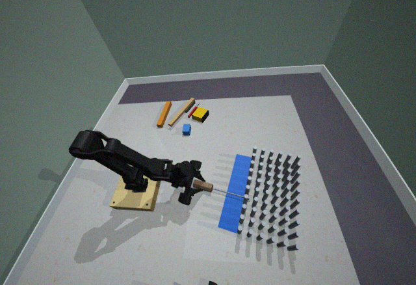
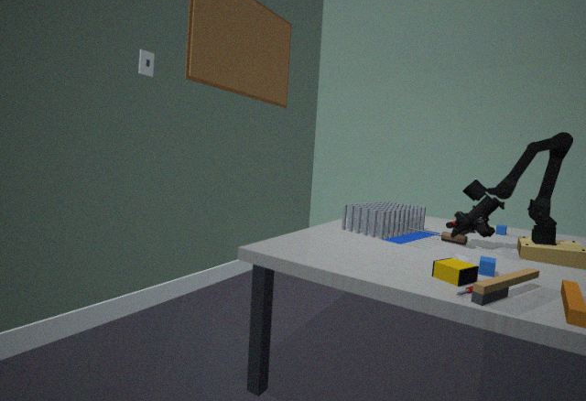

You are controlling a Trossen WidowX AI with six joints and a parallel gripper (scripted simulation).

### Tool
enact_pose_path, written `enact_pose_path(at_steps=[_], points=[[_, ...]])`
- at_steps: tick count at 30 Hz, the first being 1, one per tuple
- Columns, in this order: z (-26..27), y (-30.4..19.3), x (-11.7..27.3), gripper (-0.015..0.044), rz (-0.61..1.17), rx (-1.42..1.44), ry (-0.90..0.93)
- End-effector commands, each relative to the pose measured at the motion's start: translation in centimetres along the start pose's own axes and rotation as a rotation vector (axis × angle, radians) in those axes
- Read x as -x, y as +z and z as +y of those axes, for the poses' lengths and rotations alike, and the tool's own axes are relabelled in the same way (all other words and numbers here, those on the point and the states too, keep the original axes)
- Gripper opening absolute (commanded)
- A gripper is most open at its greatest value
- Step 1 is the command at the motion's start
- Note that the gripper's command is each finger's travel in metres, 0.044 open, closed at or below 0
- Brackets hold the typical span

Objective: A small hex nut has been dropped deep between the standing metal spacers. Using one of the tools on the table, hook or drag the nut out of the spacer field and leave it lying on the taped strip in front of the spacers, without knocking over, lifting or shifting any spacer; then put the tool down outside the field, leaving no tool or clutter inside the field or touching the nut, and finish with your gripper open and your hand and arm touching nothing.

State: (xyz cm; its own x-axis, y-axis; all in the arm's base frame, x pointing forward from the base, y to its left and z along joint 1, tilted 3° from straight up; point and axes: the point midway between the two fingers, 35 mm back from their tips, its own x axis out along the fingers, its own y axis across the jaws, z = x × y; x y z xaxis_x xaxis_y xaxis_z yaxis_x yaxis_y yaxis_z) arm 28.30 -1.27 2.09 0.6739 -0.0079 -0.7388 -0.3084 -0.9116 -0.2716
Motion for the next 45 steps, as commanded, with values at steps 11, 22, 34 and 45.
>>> enact_pose_path(at_steps=[11, 22, 34, 45], points=[[0.1, 0.9, 0.4, 0.0, -0.005, -0.005, 0.005], [0.1, 1.4, 0.7, 0.0, -0.005, -0.005, 0.006], [0.1, 1.8, 1.1, 0.0, -0.006, -0.005, 0.006], [0.1, 2.2, 1.4, 0.0, -0.006, -0.005, 0.006]])
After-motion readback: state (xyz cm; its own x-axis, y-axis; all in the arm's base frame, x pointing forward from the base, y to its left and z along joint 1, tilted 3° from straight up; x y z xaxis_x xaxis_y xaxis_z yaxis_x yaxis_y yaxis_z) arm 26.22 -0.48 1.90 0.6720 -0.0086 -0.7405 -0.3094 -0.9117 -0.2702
